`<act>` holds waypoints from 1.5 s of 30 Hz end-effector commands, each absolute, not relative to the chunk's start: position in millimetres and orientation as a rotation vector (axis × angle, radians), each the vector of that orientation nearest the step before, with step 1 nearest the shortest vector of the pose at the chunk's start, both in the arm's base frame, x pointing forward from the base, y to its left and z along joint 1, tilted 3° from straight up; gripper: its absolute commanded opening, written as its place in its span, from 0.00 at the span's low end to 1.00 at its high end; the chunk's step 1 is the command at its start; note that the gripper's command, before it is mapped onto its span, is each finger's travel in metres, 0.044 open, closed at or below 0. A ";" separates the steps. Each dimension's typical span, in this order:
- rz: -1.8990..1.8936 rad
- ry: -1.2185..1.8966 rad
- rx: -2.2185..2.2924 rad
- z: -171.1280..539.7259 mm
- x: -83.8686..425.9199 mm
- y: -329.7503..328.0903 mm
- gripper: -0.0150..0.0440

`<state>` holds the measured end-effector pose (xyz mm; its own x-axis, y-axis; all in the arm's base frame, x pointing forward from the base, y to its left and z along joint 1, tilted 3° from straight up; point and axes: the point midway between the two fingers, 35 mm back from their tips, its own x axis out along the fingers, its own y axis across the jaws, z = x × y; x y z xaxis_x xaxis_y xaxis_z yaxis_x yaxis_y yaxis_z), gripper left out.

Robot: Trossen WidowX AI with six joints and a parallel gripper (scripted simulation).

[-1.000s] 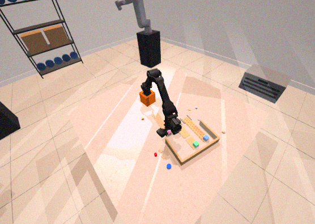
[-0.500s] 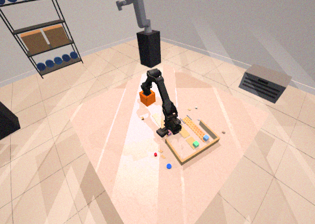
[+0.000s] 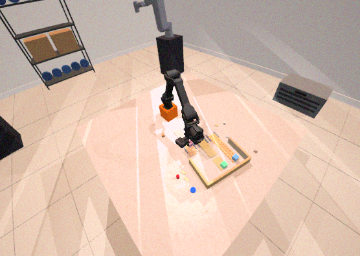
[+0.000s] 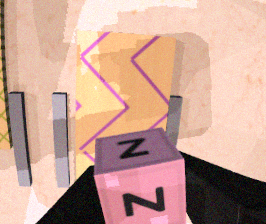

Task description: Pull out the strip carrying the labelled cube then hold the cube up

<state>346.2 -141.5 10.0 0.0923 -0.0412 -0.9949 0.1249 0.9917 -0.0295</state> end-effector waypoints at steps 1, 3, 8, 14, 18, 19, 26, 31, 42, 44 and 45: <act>-0.126 1.484 0.074 14.3 330.8 -135.3 0.25; -0.126 1.484 0.074 14.6 330.2 -135.0 0.25; -0.126 1.485 0.074 13.8 318.7 -130.3 0.25; -0.125 1.487 0.075 11.5 298.2 -121.9 0.25; -0.125 1.488 0.075 9.4 285.0 -116.5 0.25; -0.125 1.488 0.075 9.2 283.3 -115.8 0.25; -0.125 1.487 0.075 34.4 281.4 -114.9 0.25; -0.125 1.488 0.075 45.1 280.1 -114.3 0.25; -0.125 1.488 0.075 45.1 280.1 -114.3 0.25; -0.125 1.488 0.075 45.1 280.1 -114.3 0.25; -0.125 1.488 0.075 45.1 280.1 -114.3 0.25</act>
<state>280.2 -114.2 44.7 0.0792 -0.0358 -0.9962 0.1244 0.9919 -0.0258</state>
